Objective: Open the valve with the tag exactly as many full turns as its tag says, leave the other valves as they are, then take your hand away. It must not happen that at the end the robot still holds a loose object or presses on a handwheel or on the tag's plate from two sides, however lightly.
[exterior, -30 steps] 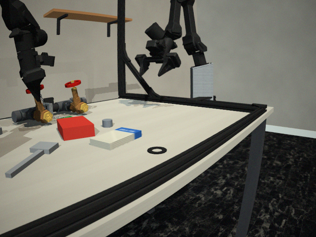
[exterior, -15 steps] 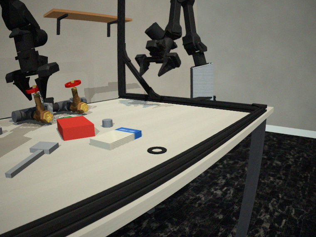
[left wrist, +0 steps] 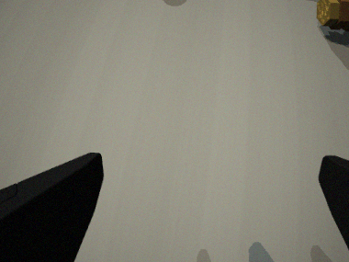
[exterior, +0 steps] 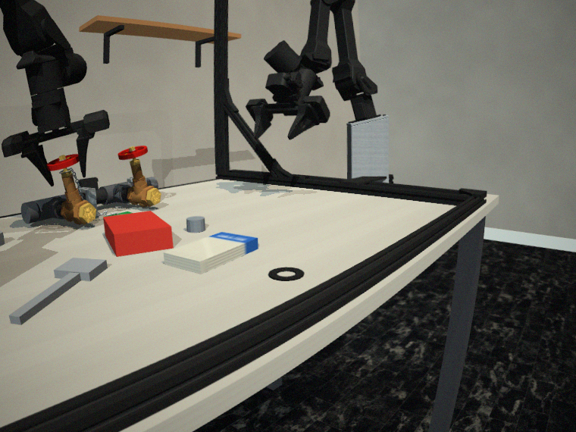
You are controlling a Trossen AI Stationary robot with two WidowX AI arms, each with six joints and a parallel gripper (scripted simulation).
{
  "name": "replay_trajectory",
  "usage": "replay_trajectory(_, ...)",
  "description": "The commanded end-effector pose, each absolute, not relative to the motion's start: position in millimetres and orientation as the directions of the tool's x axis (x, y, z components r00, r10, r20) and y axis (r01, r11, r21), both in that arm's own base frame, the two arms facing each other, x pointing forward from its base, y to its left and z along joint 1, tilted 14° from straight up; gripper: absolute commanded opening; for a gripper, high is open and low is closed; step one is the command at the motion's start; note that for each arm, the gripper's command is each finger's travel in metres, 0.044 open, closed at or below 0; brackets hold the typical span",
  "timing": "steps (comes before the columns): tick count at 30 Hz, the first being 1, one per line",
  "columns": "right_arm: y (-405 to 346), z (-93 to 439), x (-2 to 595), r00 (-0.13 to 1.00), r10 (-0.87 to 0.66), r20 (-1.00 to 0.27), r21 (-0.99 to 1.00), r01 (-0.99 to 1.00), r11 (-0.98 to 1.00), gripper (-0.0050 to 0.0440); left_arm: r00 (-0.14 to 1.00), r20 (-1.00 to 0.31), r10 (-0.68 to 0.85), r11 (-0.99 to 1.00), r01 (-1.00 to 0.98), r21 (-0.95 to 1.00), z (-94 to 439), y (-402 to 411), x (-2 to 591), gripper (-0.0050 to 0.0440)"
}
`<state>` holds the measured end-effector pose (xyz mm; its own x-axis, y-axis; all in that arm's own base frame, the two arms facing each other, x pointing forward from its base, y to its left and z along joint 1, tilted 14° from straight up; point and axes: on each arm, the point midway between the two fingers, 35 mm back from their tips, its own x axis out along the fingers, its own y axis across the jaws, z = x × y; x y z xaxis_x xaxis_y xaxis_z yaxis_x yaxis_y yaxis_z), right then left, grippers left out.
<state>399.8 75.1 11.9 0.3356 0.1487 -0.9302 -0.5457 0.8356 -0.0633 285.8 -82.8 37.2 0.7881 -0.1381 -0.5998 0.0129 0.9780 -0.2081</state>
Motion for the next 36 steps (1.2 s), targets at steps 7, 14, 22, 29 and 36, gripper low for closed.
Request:
replay_trajectory(7, 75.1, 11.9, 399.8, 0.336, 0.149, -0.930, -0.061, -0.541, 0.839, 0.0192, 0.788, -0.600, -0.138, 0.978, 0.013, -0.208, 37.2, -82.8, 285.8, 0.0400)
replay_trajectory(14, 75.1, 11.9, 399.8, 0.336, 0.149, -0.930, -0.061, -0.541, 0.839, 0.0312, 0.788, -0.600, -0.138, 0.978, 0.013, -0.208, 37.2, -82.8, 285.8, 0.0400)
replay_trajectory(22, 75.1, 11.9, 399.8, 0.336, 0.149, -0.930, -0.055, -0.528, 0.847, 0.0400, 0.788, -0.600, -0.138, 0.978, 0.013, -0.208, 37.2, -82.8, 285.8, 0.0400)
replay_trajectory(29, 75.1, 11.9, 399.8, 0.335, 0.149, -0.930, 0.085, -0.197, 0.977, 0.0400, 0.788, -0.600, -0.138, 0.978, 0.013, -0.208, 37.2, -82.8, 285.8, 0.0400)
replay_trajectory(36, 75.1, 11.9, 399.8, 0.335, 0.148, -0.930, 0.211, 0.158, 0.965, 0.0400, 0.788, -0.600, -0.138, 0.978, 0.013, -0.208, 37.2, -82.8, 285.8, 0.0400)
